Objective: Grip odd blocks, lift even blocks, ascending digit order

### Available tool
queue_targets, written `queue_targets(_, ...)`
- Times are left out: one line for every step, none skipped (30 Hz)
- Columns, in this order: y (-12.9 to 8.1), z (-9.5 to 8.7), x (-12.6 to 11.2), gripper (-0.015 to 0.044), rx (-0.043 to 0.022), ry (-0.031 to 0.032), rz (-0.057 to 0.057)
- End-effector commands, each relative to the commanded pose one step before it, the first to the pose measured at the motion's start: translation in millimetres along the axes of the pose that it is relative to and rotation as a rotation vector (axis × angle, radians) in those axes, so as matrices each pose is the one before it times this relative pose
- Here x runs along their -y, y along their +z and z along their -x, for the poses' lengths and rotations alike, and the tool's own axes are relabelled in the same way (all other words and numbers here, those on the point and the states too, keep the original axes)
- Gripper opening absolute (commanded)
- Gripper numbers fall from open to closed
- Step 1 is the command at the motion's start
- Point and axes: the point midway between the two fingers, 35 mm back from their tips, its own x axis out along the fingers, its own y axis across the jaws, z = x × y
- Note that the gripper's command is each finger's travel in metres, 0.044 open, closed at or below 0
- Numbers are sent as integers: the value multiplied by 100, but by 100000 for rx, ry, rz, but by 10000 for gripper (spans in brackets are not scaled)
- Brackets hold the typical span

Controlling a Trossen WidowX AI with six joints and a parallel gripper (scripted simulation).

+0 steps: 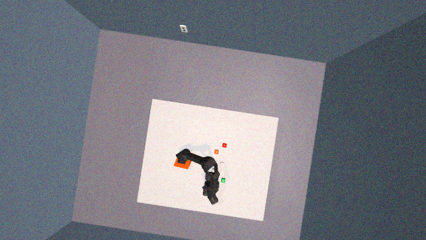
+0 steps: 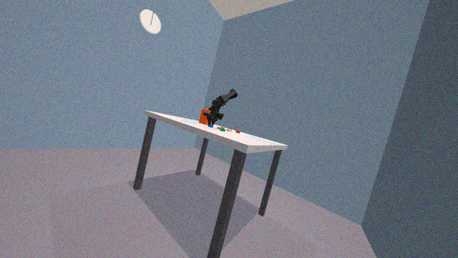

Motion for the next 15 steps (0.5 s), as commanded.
queue_targets(-73, -336, -98, 120, 394, 460, -612)
queue_targets(0, 0, 0, 120, 0, 0, 0)
queue_targets(0, 0, 0, 120, 0, 0, 0)
queue_targets(0, 0, 0, 120, 0, 0, 0)
queue_targets(0, 0, 0, 120, 0, 0, 0)
queue_targets(0, 0, 0, 120, 0, 0, 0)
queue_targets(0, 0, 0, 120, 0, 0, 0)
queue_targets(0, 0, 0, 120, 0, 0, 0)
queue_targets(0, 0, 0, 120, 0, 0, 0)
queue_targets(0, 0, 0, 146, 0, 0, 0)
queue_targets(0, 0, 0, 172, 0, 0, 0)
queue_targets(0, 0, 0, 199, 0, 0, 0)
queue_targets(0, 0, 0, 225, 0, 0, 0)
queue_targets(0, 0, 0, 251, 0, 0, 0)
queue_targets(0, 0, 0, 278, 0, 0, 0)
